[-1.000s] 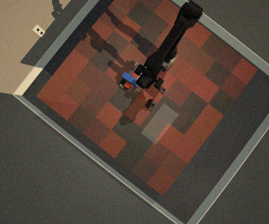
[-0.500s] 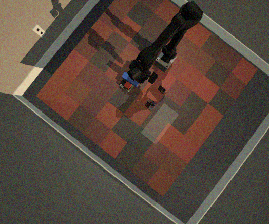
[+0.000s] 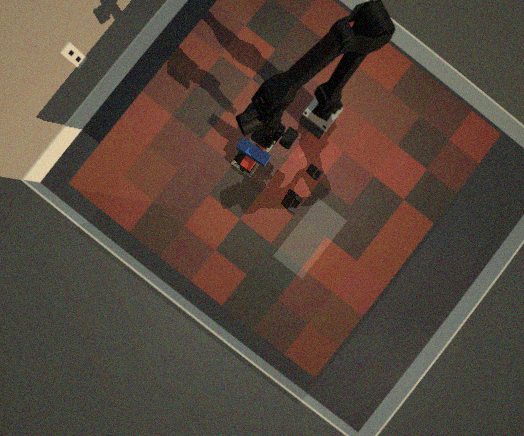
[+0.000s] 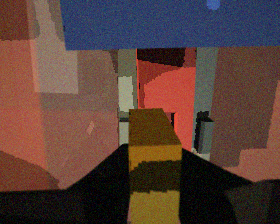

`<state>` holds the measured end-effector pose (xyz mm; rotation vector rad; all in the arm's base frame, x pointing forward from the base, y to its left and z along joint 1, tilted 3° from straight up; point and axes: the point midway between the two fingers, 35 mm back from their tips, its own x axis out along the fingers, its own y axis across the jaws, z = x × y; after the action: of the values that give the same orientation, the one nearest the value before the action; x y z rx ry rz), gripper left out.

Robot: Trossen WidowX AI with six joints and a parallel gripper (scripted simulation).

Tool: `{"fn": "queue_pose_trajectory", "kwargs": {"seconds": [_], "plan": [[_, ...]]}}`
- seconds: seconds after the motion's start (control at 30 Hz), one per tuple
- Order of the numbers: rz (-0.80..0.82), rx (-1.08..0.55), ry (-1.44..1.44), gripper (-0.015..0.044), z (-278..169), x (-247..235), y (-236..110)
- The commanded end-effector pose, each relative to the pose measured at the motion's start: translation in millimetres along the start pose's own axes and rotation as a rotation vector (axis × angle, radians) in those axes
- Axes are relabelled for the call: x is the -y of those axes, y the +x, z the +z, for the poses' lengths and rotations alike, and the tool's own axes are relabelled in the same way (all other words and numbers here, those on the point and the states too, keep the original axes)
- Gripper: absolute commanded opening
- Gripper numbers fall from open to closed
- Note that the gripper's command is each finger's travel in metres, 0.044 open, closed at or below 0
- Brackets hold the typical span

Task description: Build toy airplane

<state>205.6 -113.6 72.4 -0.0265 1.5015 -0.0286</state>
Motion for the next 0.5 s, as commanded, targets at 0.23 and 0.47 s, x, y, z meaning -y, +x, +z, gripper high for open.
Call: {"fn": "queue_pose_trajectory", "kwargs": {"seconds": [0.23,0.47], "plan": [[0.001,0.001,-0.010,0.0026,-14.6,21.7,5.2],[0.001,0.001,-0.010,0.0065,-14.6,21.7,5.2]]}}
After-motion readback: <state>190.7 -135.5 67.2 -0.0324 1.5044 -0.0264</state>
